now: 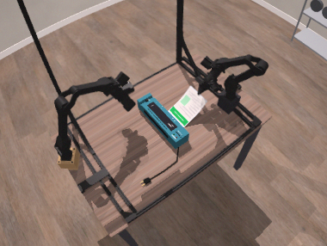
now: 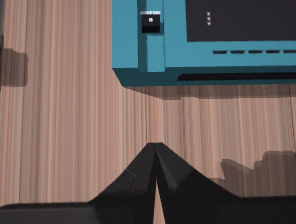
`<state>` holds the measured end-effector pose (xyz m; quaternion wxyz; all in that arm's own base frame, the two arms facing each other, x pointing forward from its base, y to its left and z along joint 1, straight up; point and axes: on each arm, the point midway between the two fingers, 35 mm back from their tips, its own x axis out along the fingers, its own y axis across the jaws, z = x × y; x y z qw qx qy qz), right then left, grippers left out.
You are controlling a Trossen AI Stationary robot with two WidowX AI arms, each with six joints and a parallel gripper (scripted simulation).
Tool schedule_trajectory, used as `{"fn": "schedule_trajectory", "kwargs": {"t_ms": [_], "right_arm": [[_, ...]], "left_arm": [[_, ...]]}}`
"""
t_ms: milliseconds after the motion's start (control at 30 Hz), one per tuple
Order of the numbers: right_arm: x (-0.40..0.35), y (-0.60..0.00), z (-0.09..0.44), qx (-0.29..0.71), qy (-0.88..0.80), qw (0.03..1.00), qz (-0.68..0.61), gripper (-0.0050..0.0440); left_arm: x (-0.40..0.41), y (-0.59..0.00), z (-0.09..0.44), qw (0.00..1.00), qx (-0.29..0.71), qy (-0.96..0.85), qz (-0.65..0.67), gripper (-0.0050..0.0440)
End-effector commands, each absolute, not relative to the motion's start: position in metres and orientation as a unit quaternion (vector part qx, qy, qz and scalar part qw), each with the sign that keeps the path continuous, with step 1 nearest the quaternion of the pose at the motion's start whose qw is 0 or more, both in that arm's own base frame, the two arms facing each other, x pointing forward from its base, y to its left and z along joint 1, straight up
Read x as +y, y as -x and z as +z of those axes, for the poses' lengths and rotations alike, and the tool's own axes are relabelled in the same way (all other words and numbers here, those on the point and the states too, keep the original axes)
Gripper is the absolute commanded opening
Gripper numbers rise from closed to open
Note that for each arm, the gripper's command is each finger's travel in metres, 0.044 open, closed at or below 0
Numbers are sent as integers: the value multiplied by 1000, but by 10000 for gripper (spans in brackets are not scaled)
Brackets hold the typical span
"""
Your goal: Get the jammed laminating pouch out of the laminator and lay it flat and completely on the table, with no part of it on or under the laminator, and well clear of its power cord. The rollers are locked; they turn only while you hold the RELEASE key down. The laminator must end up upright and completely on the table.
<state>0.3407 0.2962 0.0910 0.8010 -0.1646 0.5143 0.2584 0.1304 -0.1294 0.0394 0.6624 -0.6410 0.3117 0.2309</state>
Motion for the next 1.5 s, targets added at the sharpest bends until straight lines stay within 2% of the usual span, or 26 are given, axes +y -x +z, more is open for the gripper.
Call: {"fn": "schedule_trajectory", "kwargs": {"t_ms": [0, 167, 233, 267, 733, 800, 833, 1300, 1367, 1400, 1467], "right_arm": [[298, -343, 105, 500, 158, 810, 262, -50], [298, -343, 105, 500, 158, 810, 262, -50], [298, -343, 105, 500, 158, 810, 262, -50], [298, -343, 105, 500, 158, 810, 262, -50], [298, -343, 105, 500, 158, 810, 262, -50], [298, -343, 105, 500, 158, 810, 262, -50], [298, -343, 105, 500, 158, 810, 262, -50], [298, -343, 105, 500, 158, 810, 262, -50], [298, -343, 105, 500, 158, 810, 262, -50], [298, -343, 105, 500, 158, 810, 262, -50], [298, -343, 105, 500, 158, 810, 262, -50]], "left_arm": [[-130, -128, 20, 663, 309, 641, 231, -50], [-130, -125, 1, 664, 308, 641, 231, -50], [-130, -125, 1, 664, 308, 641, 231, -50], [-130, -125, 17, 660, 313, 643, 230, -50], [-129, -117, -38, 664, 307, 641, 231, -50], [-129, -117, -38, 664, 307, 641, 231, -50], [-130, -121, -1, 660, 313, 643, 230, -50], [-129, -117, -41, 664, 307, 641, 232, -50], [-129, -117, -41, 664, 307, 641, 232, -50], [-131, -121, -2, 658, 314, 645, 229, -50], [-131, -120, -7, 659, 313, 644, 230, -50]]}}
